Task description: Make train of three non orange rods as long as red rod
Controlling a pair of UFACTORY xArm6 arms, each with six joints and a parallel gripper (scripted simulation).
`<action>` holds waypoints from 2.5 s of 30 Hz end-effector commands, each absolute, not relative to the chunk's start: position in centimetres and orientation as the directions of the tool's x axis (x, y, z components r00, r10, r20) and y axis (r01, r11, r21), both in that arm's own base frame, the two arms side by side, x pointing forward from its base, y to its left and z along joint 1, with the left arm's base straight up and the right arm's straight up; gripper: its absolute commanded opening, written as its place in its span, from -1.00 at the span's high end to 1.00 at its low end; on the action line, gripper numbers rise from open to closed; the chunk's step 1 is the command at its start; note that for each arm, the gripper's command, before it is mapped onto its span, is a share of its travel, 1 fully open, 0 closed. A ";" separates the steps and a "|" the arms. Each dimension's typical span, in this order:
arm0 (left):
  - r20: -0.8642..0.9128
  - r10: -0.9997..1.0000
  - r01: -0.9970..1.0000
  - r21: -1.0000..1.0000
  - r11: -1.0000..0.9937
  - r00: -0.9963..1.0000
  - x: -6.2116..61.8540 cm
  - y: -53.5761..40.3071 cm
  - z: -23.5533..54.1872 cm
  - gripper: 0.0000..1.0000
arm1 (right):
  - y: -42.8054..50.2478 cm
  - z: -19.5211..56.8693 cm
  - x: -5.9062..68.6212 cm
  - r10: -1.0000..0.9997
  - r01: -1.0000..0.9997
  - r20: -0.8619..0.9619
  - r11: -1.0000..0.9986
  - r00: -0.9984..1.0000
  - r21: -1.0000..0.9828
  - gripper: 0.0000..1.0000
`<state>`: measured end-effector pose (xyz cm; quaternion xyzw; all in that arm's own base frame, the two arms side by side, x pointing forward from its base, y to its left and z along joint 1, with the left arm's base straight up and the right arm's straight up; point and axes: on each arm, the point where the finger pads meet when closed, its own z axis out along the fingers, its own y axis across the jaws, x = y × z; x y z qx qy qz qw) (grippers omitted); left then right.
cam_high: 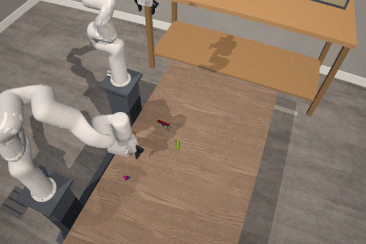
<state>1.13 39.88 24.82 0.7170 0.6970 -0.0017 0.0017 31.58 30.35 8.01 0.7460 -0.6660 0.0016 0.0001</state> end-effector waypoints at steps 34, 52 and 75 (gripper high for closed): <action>0.000 1.000 1.000 0.000 -0.028 0.028 1.1 40.0 25.0 -1.00 | 33.4 8.3 31.8 -0.317 -0.317 0.002 -0.949 0.949 -0.005 -1.00; 0.000 1.000 1.000 0.000 -0.028 0.028 1.1 40.0 25.0 -1.00 | 34.7 8.3 31.8 0.211 0.211 0.005 -0.977 0.977 -0.003 -1.00; 0.000 1.000 1.000 0.000 -0.028 0.028 1.1 40.0 25.0 -1.00 | 36.4 8.3 31.7 0.772 0.772 0.006 -0.635 0.635 0.001 -1.00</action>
